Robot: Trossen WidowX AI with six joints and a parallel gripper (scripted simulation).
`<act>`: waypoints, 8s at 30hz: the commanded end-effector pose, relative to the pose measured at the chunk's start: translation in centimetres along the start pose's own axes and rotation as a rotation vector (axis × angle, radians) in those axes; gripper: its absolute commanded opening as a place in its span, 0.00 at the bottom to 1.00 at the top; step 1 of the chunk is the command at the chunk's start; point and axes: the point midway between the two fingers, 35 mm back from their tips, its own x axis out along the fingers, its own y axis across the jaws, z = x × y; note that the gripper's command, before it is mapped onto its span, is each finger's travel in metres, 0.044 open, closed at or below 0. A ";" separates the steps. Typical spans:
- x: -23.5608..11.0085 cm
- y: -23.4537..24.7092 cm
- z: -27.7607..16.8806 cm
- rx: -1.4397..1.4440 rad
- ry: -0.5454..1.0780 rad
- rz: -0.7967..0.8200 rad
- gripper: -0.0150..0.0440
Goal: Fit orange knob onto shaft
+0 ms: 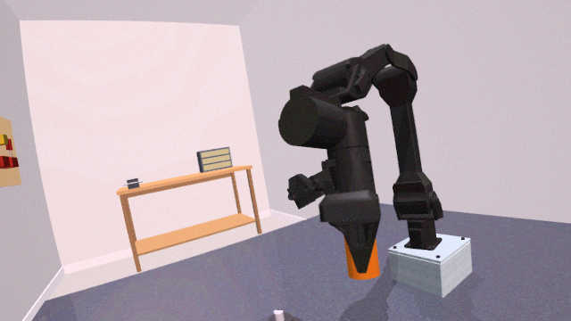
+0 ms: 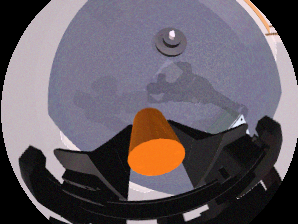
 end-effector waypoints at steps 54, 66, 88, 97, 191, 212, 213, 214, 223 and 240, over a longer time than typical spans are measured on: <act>-6.7 -1.1 -1.0 -0.006 0.002 0.826 0.25; -6.7 -1.1 -1.0 -0.006 0.002 0.826 0.25; -6.4 -1.0 -1.0 -0.009 -0.001 0.816 0.25; -4.8 -0.8 -1.0 -0.006 -0.001 0.622 0.25; 15.4 -1.6 -0.8 -0.006 0.002 -0.213 0.66; 7.9 0.1 -0.9 -0.002 -0.004 -0.206 1.00; 8.4 -0.1 -0.9 -0.002 -0.004 -0.206 1.00; 8.8 -0.1 -0.9 -0.002 -0.004 -0.206 1.00; 10.0 -0.3 -0.8 -0.002 -0.004 -0.206 1.00; 12.7 -0.8 -0.8 -0.002 -0.004 -0.206 1.00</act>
